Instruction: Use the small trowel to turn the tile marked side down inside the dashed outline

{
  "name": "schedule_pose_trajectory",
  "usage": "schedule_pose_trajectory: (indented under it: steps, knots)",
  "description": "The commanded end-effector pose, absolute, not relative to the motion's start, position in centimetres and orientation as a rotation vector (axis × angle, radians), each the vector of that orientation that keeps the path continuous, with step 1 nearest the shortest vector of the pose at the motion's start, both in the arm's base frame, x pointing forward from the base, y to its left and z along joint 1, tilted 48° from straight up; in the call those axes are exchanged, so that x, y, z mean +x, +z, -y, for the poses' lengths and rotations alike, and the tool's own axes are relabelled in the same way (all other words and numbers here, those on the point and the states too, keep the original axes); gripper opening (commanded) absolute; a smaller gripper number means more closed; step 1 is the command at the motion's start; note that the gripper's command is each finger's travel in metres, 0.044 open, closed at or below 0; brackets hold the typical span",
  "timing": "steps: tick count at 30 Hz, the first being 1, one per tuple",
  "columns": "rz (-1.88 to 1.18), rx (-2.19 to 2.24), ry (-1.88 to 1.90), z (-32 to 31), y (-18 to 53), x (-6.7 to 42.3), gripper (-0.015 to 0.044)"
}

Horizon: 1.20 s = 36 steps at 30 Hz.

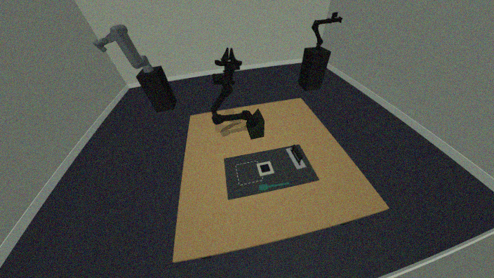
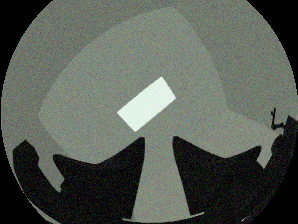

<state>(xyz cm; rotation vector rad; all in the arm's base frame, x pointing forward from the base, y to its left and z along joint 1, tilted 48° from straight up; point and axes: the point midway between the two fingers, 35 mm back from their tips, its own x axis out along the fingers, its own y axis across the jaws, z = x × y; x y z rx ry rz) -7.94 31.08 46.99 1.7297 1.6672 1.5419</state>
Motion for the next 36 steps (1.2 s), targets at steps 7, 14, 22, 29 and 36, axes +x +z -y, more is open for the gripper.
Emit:
schedule_pose_trajectory:
  steps: [7,14,22,29,36]
  knots:
    - [-1.483,1.589,1.38,-37.1,42.7,-4.9,0.027]
    - [-1.372,1.477,1.205,-41.2,39.0,-1.8,0.027]
    - [-1.283,1.336,0.993,-45.0,34.0,3.0,0.027]
    - [-1.227,1.216,0.815,-47.1,29.4,7.6,0.027]
    - [-1.159,1.064,0.633,-48.1,24.2,12.2,0.027]
